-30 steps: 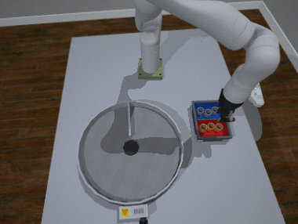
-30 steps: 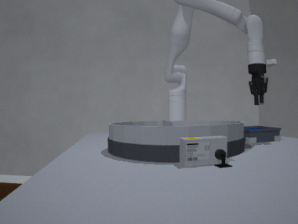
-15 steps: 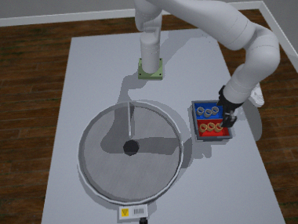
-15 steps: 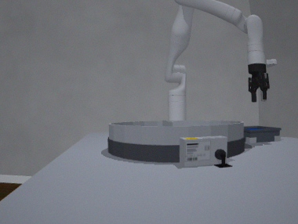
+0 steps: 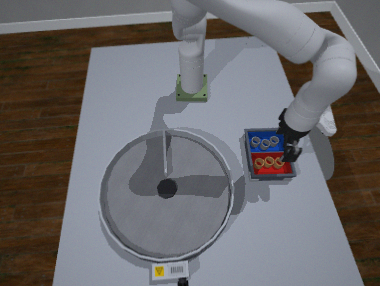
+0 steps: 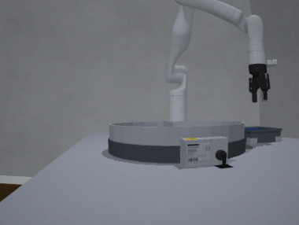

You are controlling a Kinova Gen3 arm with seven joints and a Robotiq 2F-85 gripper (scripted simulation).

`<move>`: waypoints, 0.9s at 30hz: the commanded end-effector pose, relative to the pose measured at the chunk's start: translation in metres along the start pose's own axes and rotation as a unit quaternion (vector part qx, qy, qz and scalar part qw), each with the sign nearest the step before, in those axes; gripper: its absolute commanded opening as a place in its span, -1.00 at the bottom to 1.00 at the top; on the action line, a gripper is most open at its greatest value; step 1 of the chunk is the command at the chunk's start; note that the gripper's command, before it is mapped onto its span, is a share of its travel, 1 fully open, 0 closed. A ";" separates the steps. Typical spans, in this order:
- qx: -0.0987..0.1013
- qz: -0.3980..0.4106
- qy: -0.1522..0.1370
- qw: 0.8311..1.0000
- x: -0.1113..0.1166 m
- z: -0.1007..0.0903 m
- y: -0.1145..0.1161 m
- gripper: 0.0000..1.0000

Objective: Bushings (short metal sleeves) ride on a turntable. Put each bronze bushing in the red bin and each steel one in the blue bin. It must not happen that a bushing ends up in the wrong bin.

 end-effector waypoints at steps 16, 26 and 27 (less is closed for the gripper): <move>-0.002 -0.001 0.000 1.000 -0.020 -0.030 -0.036 1.00; -0.001 -0.002 0.000 1.000 -0.019 -0.030 -0.036 1.00; -0.001 -0.002 0.000 1.000 -0.019 -0.030 -0.036 1.00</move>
Point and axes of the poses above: the point where the finger pads meet when closed, its own z axis out along the fingers, its own y axis across the jaws, x = y × z, the point moved 1 cm from there along -z, back along the fingers, and after that the axes turned 3 degrees about -z, right-handed, at the moved point
